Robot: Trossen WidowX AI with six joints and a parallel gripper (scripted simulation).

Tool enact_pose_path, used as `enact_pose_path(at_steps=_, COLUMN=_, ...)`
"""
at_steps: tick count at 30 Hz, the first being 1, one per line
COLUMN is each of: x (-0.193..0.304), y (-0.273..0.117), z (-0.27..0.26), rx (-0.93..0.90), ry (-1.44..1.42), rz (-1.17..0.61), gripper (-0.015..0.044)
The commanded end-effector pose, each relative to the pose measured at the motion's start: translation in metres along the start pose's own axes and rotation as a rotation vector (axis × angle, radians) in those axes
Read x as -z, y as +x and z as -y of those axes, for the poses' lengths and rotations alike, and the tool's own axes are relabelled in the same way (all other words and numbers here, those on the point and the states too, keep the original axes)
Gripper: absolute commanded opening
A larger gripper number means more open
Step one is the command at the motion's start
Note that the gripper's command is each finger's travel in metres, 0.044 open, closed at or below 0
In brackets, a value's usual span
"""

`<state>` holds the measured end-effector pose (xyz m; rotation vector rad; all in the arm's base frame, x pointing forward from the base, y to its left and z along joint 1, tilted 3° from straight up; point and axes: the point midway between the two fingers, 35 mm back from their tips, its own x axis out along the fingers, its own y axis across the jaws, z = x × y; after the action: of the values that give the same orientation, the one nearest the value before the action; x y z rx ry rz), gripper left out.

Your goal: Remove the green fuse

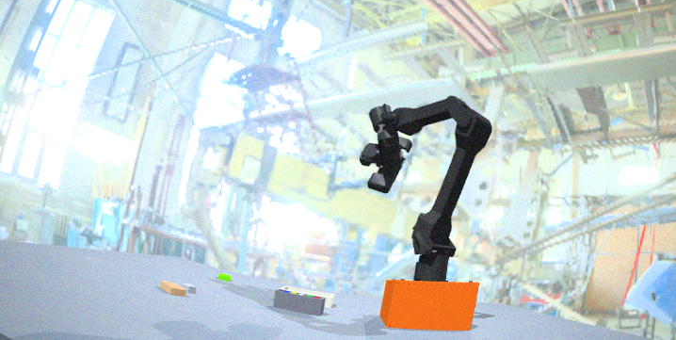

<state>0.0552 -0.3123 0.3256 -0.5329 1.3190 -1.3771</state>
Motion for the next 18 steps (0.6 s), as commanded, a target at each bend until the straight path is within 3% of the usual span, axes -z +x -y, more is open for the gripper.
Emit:
enact_pose_path(at_steps=1, x=-0.038, y=-0.004, z=-0.067, rx=-0.196, ry=0.197, rz=0.096, gripper=0.0061)
enact_pose_path(at_steps=9, x=-0.073, y=-0.033, z=-0.159, rx=-0.486, ry=0.458, rz=0.105, gripper=0.0061)
enact_pose_path(at_steps=18, x=-0.081, y=-0.084, z=-0.257, rx=-0.781, ry=0.701, rz=-0.070, gripper=0.0061)
